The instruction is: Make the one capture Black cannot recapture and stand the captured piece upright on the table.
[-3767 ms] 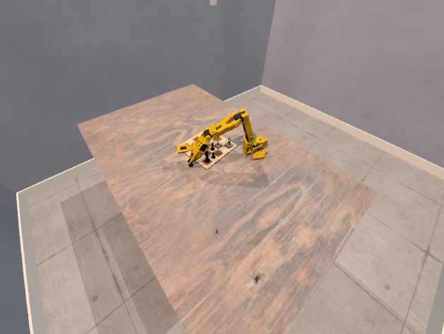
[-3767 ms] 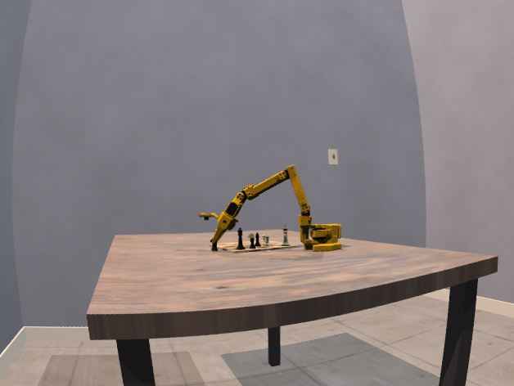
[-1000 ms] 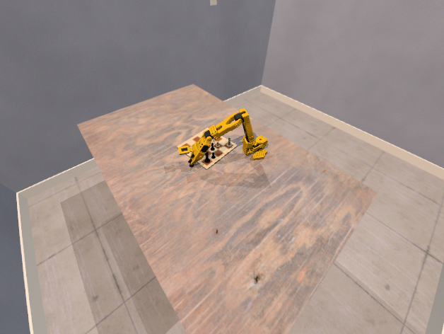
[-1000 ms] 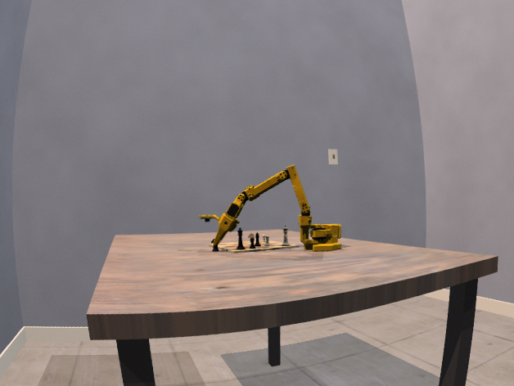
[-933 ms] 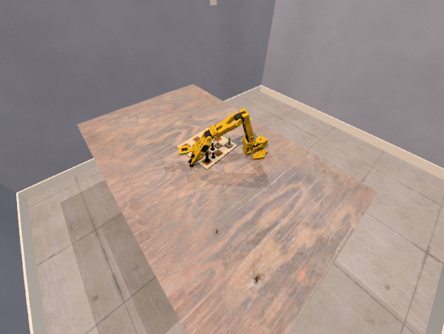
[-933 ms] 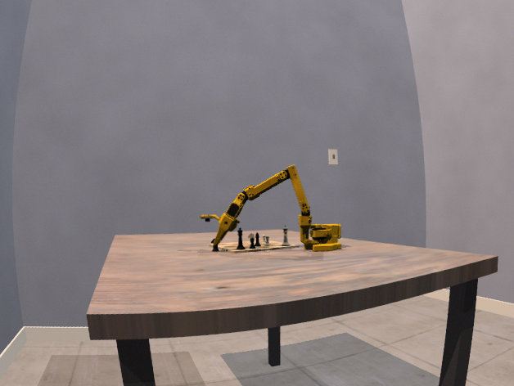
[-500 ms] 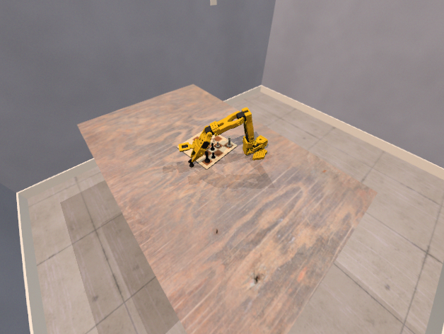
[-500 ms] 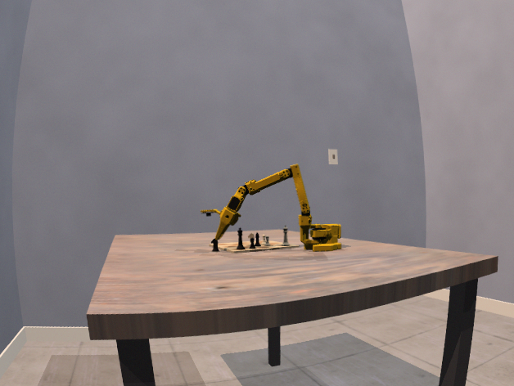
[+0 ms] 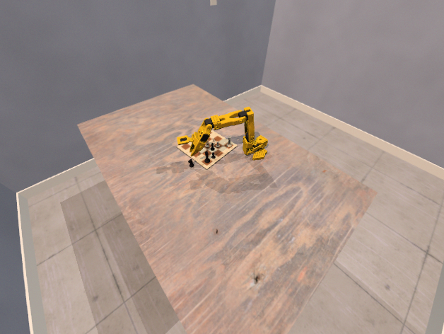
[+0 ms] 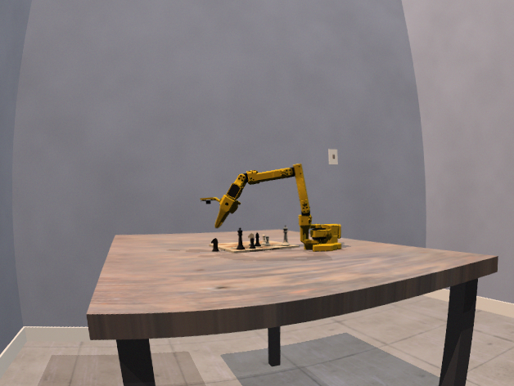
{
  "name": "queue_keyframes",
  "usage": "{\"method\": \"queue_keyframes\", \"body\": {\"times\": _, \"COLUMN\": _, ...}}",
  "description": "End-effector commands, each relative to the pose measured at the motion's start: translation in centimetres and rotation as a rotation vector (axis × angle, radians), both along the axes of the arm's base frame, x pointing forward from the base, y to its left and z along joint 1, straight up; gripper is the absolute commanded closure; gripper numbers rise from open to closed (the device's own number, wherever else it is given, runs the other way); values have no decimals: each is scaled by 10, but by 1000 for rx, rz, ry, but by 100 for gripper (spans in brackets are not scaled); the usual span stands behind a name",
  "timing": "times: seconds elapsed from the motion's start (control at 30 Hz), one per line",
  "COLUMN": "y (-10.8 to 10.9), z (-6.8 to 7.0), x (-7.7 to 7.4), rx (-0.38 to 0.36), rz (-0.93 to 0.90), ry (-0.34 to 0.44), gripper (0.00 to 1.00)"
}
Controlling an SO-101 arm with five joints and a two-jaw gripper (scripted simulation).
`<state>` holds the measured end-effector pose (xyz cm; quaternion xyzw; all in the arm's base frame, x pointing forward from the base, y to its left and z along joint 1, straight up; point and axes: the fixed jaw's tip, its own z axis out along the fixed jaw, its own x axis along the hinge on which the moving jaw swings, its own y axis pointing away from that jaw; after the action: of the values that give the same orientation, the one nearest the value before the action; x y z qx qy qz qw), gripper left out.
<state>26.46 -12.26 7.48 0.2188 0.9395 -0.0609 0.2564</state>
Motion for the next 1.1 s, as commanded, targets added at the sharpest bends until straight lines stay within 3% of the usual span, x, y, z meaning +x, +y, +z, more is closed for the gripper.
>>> {"method": "queue_keyframes", "body": {"times": 0.0, "y": 2, "z": 14, "x": 3, "rx": -5, "rz": 4, "ry": -22, "gripper": 87}}
{"method": "queue_keyframes", "body": {"times": 0.53, "y": -1, "z": 20, "x": -1, "rx": -2, "rz": -11, "ry": -15, "gripper": 87}}
{"method": "queue_keyframes", "body": {"times": 0.67, "y": -23, "z": 21, "x": -28, "rx": 28, "rz": -126, "ry": 40, "gripper": 87}}
{"method": "queue_keyframes", "body": {"times": 0.9, "y": -57, "z": 26, "x": -106, "rx": 138, "rz": -428, "ry": 165, "gripper": 87}}
{"method": "queue_keyframes", "body": {"times": 0.97, "y": -57, "z": 26, "x": -106, "rx": 138, "rz": -428, "ry": 165, "gripper": 87}}
{"method": "queue_keyframes", "body": {"times": 1.07, "y": -60, "z": 27, "x": -120, "rx": 161, "rz": -481, "ry": 184, "gripper": 87}}
